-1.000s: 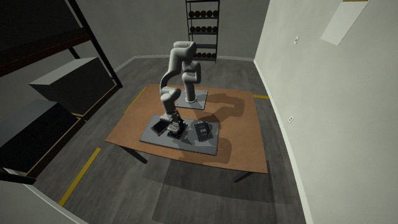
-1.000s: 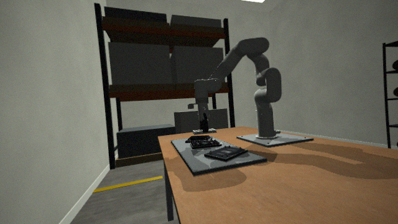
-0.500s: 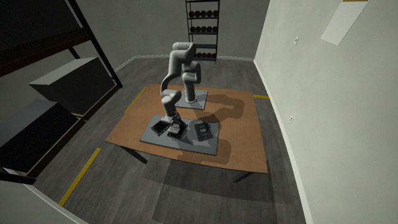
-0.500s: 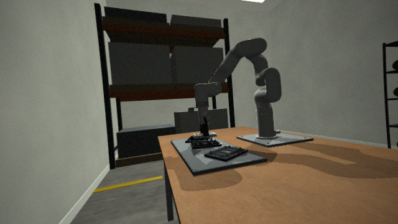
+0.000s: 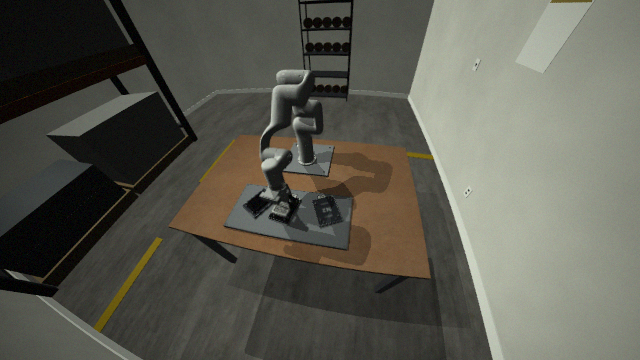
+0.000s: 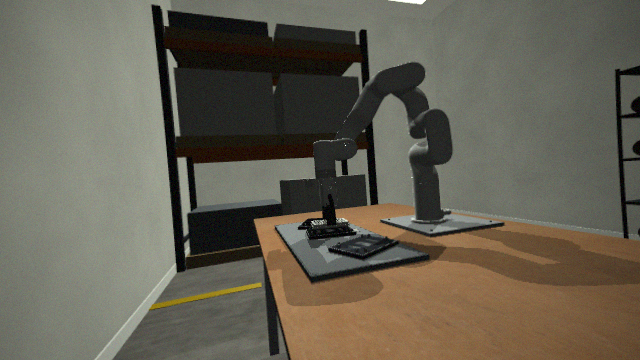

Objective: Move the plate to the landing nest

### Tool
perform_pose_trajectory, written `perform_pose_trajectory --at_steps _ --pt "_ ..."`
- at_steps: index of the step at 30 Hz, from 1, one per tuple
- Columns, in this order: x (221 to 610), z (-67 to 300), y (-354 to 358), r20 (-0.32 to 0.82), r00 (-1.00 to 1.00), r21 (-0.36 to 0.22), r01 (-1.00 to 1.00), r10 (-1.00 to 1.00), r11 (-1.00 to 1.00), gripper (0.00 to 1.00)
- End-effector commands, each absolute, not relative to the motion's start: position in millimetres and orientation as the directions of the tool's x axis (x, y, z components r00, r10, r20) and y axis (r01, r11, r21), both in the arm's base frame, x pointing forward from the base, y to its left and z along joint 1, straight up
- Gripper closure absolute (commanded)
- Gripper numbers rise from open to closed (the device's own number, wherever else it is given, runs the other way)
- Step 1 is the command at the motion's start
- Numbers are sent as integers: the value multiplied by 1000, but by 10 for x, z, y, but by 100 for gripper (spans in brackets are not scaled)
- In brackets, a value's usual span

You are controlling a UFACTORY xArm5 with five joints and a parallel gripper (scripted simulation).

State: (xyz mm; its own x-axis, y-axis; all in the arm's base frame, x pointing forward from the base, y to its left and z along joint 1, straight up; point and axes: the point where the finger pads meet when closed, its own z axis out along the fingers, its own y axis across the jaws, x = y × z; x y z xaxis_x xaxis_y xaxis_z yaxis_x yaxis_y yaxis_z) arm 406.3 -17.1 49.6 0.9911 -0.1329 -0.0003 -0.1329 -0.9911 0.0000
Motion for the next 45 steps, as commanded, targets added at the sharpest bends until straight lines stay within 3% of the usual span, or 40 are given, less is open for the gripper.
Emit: perform_pose_trajectory --at_steps 1,45 --pt "4076 464 -171 3 991 0 -133 -133 -991 100" --pt "4076 330 -171 3 991 0 -133 -133 -991 100"
